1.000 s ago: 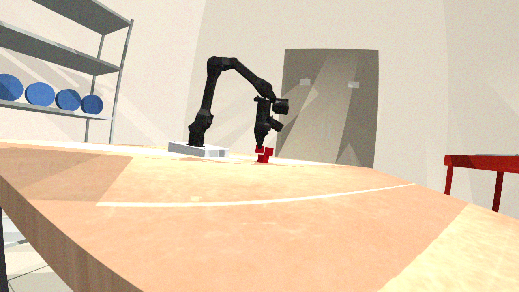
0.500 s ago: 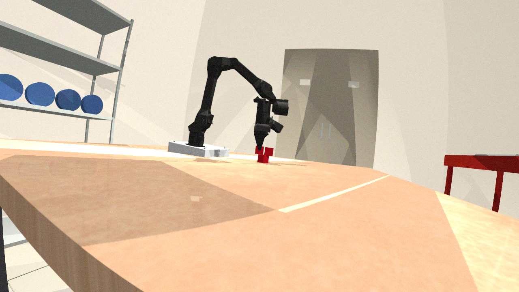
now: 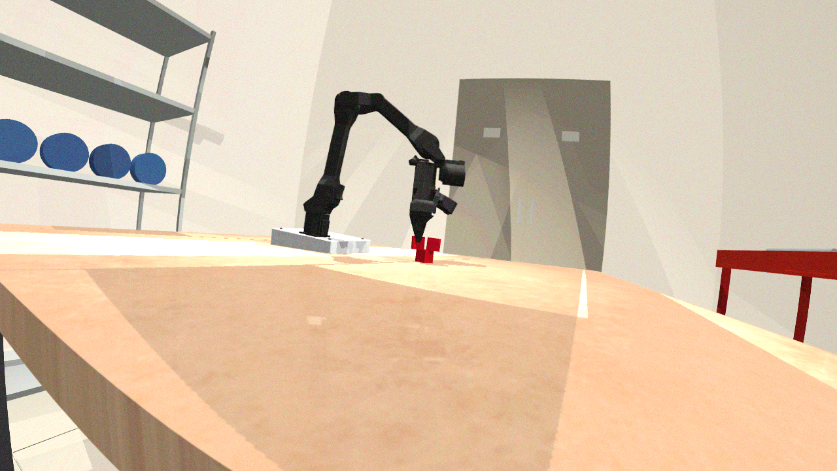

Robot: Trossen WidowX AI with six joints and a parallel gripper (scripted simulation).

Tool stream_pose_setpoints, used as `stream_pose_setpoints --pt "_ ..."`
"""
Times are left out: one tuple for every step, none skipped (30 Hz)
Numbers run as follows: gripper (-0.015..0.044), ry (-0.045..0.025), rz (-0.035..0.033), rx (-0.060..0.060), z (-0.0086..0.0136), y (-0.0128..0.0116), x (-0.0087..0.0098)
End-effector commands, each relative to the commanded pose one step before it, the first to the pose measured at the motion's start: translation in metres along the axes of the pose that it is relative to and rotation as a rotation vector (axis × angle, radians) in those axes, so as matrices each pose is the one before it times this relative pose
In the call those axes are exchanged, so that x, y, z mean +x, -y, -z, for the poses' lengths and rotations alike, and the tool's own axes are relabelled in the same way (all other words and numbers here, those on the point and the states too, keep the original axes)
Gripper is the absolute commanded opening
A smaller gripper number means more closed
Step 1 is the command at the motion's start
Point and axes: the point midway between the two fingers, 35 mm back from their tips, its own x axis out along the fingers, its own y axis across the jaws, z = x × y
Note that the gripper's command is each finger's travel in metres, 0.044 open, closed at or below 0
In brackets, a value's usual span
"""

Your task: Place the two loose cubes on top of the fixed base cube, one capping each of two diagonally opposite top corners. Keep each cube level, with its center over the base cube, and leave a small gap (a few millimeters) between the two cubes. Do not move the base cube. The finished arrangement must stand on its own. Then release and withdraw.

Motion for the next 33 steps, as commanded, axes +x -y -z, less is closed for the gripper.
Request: stream_pose_setpoints --pt "0.0205 0.00003 0.00219 -0.0018 -0.00004 0.00038 -0.00155" --pt "0.0205 0.00001 -0.00137 0.0011 -0.00002 -0.00024 -0.00399" --pt "0.0205 0.00000 -0.00061 0.0005 0.00001 -0.00011 -0.00242" --pt "0.0205 0.00000 -0.00017 0.0001 0.00000 -0.00003 -0.00156" --pt "0.0205 0.00001 -0.00006 0.0000 0.00000 -0.00001 -0.00153" --pt "0.0205 0.00001 -0.00003 0.0000 0.00000 -0.00001 -0.00172" --pt "0.0205 0.00001 -0.00002 0.0000 -0.00001 -0.00001 -0.00190" --pt "0.0205 0.00001 -0.00001 0.0000 -0.00001 -0.00001 -0.00200" --pt "0.0205 0.00001 -0.00001 0.0000 -0.00001 -0.00001 -0.00203" --pt "0.0205 0.00001 -0.00001 0.0000 -0.00001 -0.00001 -0.00201" --pt "0.0205 0.00001 -0.00001 0.0000 -0.00001 -0.00001 -0.00197" --pt "0.0205 0.00001 -0.00001 0.0000 -0.00001 -0.00001 -0.00194" --pt "0.0205 0.00001 -0.00001 0.0000 -0.00001 -0.00001 -0.00193" --pt "0.0205 0.00001 -0.00001 0.0000 -0.00001 -0.00001 -0.00192" --pt "0.0205 0.00001 -0.00001 0.0000 -0.00001 -0.00001 -0.00193" --pt "0.0205 0.00001 -0.00001 0.0000 -0.00001 -0.00001 -0.00194" --pt "0.0205 0.00001 -0.00001 0.0000 -0.00001 -0.00001 -0.00194" --pt "0.0205 0.00001 -0.00001 0.0000 0.00000 -0.00001 -0.00194" --pt "0.0205 0.00000 -0.00001 0.0000 0.00000 -0.00001 -0.00194" --pt "0.0205 0.00000 -0.00001 0.0000 0.00000 -0.00001 -0.00195" --pt "0.0205 0.00000 -0.00001 0.0000 0.00000 -0.00001 -0.00195" --pt "0.0205 0.00000 -0.00001 0.0000 0.00000 -0.00001 -0.00194" --pt "0.0205 0.00000 -0.00001 0.0000 0.00000 -0.00001 -0.00193" --pt "0.0205 0.00000 -0.00001 0.0000 0.00000 -0.00001 -0.00192" --pt "0.0205 0.00000 -0.00001 0.0000 0.00000 -0.00001 -0.00193" --pt "0.0205 0.00000 -0.00001 0.0000 0.00000 -0.00001 -0.00194" --pt "0.0205 0.00000 -0.00001 0.0000 0.00000 -0.00001 -0.00194" --pt "0.0205 0.00000 -0.00001 0.0000 0.00000 -0.00001 -0.00195" --pt "0.0205 0.00000 -0.00001 0.0000 0.00000 -0.00001 -0.00196" --pt "0.0205 0.00000 -0.00001 0.0000 0.00000 -0.00001 -0.00196" --pt "0.0205 0.00000 -0.00001 0.0000 0.00000 -0.00001 -0.00197" --pt "0.0205 0.00000 -0.00001 0.0000 0.00000 0.00000 -0.00138" --pt "0.0205 0.00000 0.00000 0.0000 0.00000 0.00000 -0.00069"
